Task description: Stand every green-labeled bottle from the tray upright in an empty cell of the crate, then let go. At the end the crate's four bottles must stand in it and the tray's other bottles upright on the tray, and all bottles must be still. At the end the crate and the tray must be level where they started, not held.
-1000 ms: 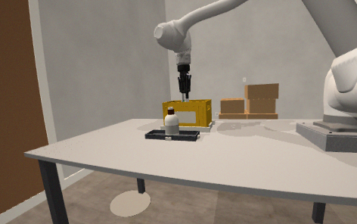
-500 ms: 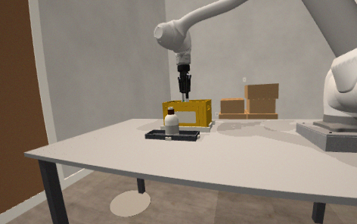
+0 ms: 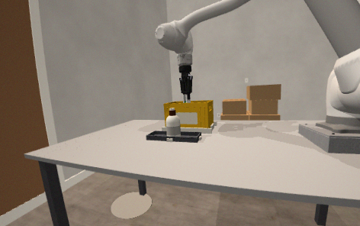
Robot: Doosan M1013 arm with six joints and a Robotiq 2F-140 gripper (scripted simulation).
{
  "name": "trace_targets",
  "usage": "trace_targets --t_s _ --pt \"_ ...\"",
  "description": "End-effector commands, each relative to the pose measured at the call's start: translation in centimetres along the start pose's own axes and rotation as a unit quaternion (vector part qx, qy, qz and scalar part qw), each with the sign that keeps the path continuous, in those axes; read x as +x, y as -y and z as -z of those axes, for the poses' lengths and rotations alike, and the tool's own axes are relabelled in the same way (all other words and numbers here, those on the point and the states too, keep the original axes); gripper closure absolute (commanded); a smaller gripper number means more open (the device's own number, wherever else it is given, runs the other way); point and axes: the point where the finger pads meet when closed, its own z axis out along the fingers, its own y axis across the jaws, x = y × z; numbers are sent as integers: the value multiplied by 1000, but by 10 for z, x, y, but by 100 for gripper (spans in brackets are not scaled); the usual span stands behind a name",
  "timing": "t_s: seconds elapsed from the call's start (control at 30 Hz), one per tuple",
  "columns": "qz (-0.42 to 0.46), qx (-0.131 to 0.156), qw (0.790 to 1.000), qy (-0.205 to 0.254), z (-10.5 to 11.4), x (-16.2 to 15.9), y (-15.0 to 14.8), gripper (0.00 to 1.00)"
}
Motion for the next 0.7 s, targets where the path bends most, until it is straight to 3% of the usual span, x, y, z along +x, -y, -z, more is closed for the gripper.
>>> trace_targets --t_s 0.0,0.67 --pt "2 -1 1000 -2 -5 3 1 100" --pt "2 -1 1000 -2 -12 3 1 100"
